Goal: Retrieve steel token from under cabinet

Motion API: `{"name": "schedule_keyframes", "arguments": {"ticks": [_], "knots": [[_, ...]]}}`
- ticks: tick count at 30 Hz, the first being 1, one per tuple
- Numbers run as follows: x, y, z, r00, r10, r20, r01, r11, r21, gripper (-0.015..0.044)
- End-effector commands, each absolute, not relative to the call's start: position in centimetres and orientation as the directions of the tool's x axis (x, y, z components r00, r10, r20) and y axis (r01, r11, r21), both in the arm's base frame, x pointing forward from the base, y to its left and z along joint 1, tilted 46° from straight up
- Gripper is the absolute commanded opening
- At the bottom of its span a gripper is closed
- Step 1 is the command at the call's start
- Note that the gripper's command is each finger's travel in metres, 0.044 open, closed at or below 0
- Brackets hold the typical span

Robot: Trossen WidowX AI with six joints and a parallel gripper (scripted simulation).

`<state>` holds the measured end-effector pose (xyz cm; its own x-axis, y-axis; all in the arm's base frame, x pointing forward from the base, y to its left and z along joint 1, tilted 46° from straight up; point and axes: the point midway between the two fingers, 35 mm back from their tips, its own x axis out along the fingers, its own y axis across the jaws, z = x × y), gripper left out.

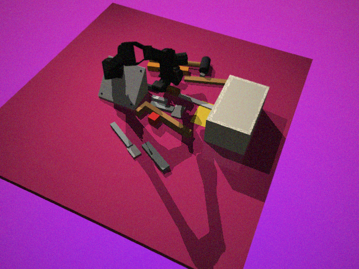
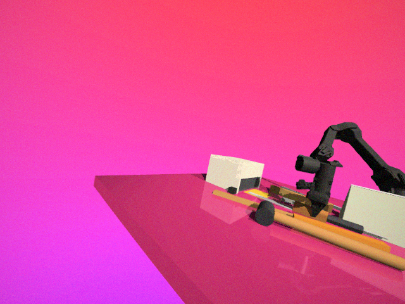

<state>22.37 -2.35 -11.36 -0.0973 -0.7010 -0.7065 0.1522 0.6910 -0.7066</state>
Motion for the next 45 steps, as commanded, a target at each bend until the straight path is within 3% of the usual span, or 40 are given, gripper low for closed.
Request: {"name": "schedule_keyframes", "arguments": {"ticks": [1, 45], "knots": [[22.3, -2.3, -11.3, -0.098, -0.700, -0.707, 0.154, 0.691, -0.706, 0.0000], [27.8, -3.4, -10.9, -0.097, -0.704, -0.704, 0.158, 0.687, -0.709, 0.0000]]}}
